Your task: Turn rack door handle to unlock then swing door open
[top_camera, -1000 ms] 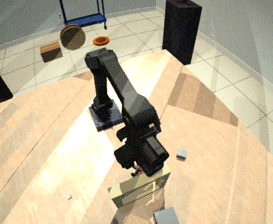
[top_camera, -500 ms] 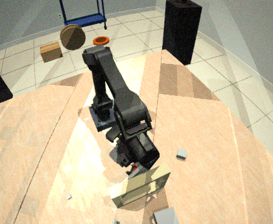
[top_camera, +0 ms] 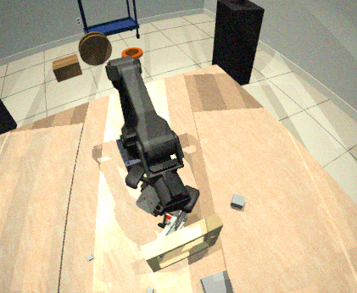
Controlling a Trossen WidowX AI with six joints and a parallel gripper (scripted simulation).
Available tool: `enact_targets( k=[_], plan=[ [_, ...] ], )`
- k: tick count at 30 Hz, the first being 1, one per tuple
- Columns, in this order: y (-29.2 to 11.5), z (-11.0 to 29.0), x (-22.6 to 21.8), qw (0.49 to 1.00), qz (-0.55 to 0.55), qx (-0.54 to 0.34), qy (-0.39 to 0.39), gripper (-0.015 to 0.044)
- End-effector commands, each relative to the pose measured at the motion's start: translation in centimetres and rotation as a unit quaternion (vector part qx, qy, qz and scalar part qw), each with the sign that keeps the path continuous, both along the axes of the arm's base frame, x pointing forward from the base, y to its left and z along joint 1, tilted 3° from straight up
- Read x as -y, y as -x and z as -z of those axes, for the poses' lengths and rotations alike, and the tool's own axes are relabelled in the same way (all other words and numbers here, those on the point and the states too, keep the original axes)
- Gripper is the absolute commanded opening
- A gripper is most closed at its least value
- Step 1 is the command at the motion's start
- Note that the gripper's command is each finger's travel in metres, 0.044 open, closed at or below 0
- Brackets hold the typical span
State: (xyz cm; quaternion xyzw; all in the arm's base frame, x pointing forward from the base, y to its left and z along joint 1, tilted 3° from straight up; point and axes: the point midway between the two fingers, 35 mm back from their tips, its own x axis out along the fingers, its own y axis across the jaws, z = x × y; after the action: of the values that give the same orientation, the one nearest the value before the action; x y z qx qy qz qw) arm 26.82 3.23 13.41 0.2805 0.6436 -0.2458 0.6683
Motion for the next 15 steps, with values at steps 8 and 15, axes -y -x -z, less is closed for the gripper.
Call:
enact_targets(
  k=[8,15],
  plan=[
    [0.6,0.0,1.5,0.996,-0.091,0.011,0.003,0.0026],
    [1.0,0.1,2.8,0.990,-0.141,0.013,0.007,0.0026]
  ],
)
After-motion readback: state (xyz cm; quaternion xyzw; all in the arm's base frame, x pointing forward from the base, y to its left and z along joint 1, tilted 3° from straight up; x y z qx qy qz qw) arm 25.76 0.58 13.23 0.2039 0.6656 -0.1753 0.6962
